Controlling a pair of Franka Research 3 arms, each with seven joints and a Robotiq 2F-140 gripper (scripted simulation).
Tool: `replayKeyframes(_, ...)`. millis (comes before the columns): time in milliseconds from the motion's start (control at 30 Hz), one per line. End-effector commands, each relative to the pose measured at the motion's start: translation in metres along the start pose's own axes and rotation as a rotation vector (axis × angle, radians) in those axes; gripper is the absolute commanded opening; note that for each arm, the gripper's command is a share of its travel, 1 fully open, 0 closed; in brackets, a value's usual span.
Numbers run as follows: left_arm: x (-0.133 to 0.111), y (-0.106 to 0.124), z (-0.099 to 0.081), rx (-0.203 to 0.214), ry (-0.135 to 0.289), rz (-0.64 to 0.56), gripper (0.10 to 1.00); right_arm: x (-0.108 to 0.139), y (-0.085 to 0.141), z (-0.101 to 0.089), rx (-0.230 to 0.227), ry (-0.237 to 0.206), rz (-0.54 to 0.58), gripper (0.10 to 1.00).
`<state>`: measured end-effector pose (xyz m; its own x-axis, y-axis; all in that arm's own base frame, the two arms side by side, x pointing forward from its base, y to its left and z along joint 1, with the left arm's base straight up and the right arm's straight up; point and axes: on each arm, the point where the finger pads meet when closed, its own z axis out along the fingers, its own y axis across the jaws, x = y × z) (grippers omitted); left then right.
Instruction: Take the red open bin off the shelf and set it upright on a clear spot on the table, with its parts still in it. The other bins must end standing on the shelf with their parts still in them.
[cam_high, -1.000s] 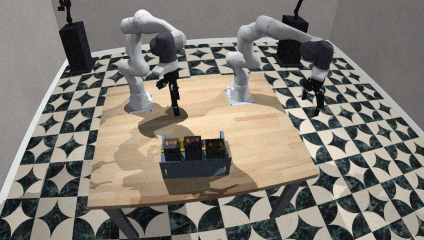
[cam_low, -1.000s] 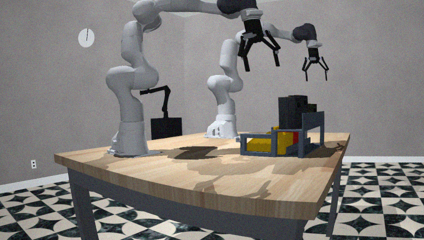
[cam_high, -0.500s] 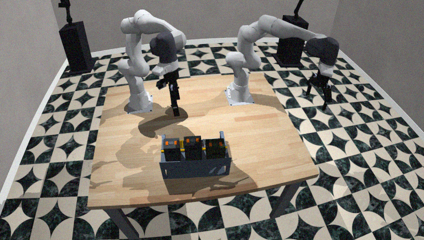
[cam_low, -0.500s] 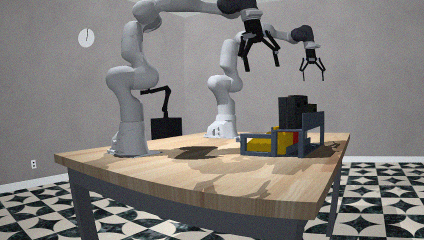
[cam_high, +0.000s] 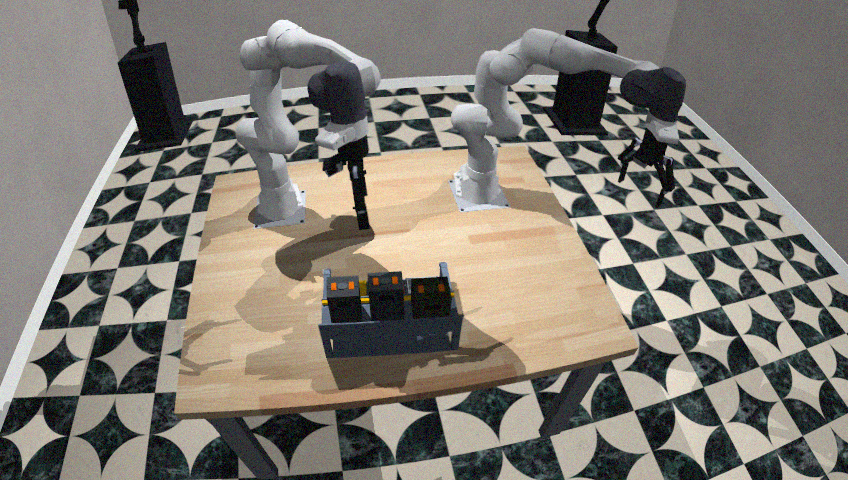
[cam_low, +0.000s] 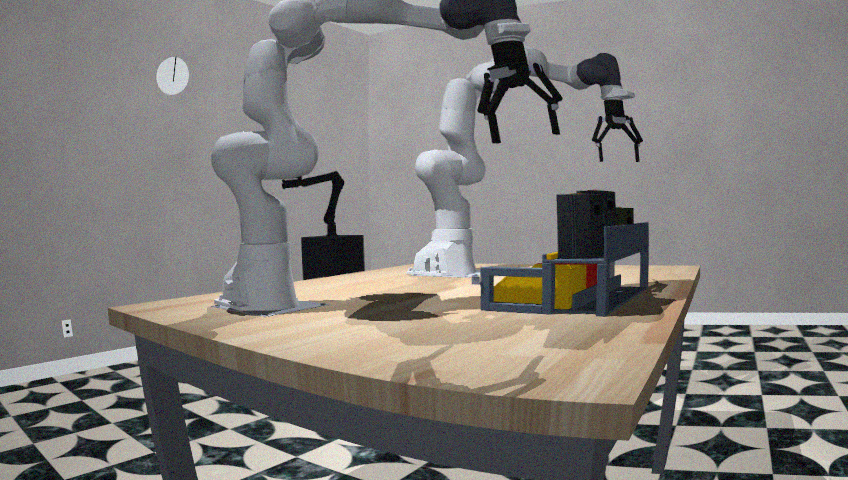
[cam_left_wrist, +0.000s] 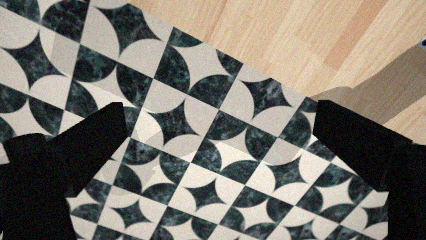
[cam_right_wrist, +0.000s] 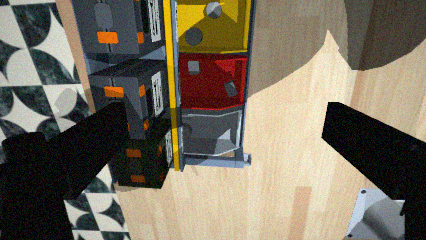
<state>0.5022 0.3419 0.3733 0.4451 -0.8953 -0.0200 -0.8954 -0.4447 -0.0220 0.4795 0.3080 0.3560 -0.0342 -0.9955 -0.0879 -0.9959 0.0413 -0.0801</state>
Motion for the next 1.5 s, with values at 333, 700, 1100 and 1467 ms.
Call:
replayKeyframes(333,-0.062,0.019,-0.003,-0.008,0.003,-0.25,1.0,-0.043,0.025,0.004,-0.069,0.077,0.025,1.0)
replayKeyframes(700,-0.108,0.037,-0.006,-0.011,0.002,-0.407,1.0,-0.052,0.029,0.004,-0.078,0.088,0.024,1.0)
replayKeyframes(1100,-0.158,0.061,-0.01,-0.014,0.001,-0.584,1.0,-0.052,0.029,0.007,-0.079,0.089,0.024,1.0)
replayKeyframes(1467,-0.202,0.088,-0.013,-0.017,0.0,-0.752,1.0,-0.047,0.034,0.066,-0.079,0.089,0.023,1.0)
